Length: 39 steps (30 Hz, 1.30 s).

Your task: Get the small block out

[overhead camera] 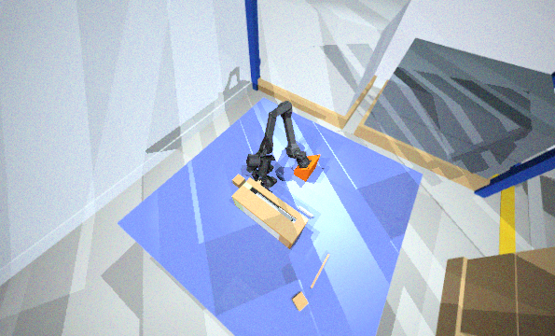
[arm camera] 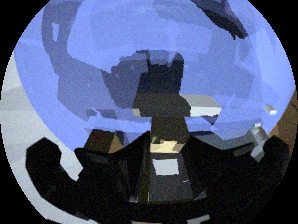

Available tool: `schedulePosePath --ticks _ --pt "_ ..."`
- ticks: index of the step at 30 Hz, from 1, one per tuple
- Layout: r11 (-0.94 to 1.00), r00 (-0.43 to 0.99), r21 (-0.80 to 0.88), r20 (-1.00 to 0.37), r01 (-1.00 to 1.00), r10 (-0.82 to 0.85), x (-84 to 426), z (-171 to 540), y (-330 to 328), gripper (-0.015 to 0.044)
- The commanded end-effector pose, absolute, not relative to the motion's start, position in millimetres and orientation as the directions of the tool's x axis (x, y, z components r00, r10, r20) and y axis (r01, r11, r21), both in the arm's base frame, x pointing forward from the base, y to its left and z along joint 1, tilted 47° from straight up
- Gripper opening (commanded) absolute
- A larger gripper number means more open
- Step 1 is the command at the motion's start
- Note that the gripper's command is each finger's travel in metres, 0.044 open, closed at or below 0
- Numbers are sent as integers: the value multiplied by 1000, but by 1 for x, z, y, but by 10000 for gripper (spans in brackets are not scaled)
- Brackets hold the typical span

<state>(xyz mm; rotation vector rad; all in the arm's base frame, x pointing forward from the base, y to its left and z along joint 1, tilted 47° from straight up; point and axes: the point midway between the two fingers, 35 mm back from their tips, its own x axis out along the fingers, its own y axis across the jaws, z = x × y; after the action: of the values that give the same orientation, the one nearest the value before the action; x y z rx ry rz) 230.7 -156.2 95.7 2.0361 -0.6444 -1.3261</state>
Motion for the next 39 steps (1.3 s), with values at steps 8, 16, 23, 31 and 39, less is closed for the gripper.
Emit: schedulePosePath --ticks 8,16,23,31,39 --pt "-684 385 725 -610 -79 -692 232 132 -124 0" --pt "-657 381 754 -613 19 -692 232 133 -120 0" --pt "-548 368 784 -621 292 -692 231 132 -114 0" --pt "-367 357 733 -626 573 -693 231 131 -107 0" --pt "-147 344 594 -630 791 -697 230 131 -100 0"
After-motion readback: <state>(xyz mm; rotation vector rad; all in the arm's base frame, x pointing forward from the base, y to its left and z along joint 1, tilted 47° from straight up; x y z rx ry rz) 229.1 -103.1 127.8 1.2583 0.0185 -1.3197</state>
